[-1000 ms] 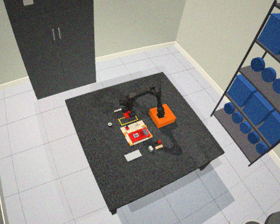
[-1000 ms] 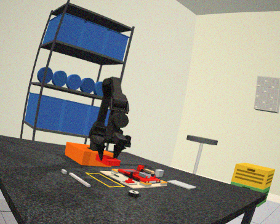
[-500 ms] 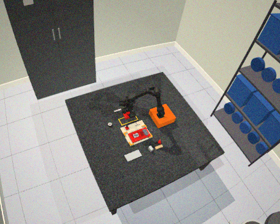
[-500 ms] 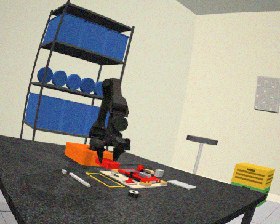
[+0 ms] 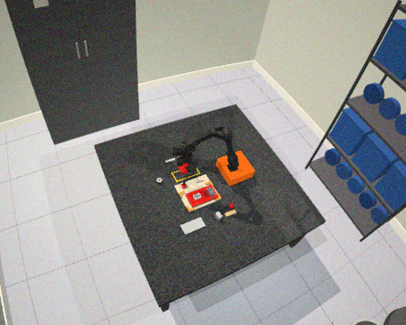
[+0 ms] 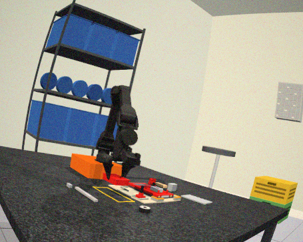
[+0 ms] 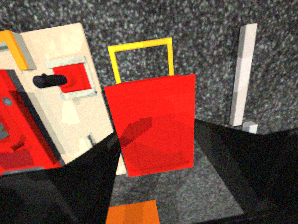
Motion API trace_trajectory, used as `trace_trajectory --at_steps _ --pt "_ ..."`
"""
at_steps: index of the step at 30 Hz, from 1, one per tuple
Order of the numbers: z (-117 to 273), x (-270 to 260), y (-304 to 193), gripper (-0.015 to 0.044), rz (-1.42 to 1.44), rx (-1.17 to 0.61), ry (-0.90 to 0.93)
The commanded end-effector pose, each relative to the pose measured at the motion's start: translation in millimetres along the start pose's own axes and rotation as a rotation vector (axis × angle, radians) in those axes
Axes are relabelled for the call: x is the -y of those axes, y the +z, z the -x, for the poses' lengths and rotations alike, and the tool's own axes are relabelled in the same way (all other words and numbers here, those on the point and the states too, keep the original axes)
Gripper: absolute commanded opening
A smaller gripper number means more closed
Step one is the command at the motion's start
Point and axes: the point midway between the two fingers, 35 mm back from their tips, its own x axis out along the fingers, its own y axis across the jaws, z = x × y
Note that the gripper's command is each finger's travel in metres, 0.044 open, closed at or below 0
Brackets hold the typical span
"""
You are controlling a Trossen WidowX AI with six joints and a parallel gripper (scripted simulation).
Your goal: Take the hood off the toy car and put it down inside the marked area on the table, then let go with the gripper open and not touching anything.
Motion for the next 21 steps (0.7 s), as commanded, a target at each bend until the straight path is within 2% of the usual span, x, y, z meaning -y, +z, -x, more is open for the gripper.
trace_trajectory --at_steps 1,21 --pt "-5.7 0.1 -0.9 0.0 0.004 -0.005 0.0" --pt "-23.7 -0.3 -2.1 0.0 0.004 -0.005 0.0"
